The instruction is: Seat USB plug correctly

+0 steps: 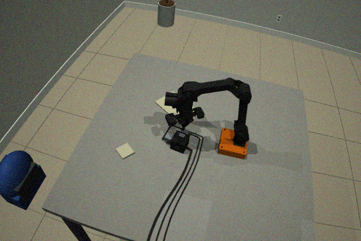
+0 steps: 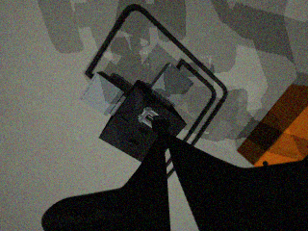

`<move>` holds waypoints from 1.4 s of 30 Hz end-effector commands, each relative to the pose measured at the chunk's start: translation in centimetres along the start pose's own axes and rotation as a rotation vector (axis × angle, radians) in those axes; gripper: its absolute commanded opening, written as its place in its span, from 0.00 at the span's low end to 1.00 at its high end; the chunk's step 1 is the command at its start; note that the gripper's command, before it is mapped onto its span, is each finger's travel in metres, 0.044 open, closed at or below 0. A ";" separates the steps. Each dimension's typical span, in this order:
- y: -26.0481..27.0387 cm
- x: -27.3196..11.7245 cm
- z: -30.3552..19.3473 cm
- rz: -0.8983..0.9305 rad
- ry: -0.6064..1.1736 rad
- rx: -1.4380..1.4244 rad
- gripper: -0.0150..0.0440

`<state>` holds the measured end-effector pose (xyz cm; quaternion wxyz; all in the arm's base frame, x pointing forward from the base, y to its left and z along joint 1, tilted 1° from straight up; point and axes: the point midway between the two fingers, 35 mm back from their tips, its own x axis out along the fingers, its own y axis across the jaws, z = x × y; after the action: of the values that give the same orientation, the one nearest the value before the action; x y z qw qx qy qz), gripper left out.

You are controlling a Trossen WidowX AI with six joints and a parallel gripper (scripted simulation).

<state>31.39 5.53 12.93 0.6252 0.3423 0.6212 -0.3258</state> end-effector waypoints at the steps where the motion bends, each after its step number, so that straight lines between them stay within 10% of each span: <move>1: 0.0 0.0 0.0 0.001 0.000 0.091 0.25; 42: 0.0 0.0 0.0 0.001 0.000 0.781 0.25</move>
<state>31.40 5.53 12.93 0.4481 0.5546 0.4502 -0.5376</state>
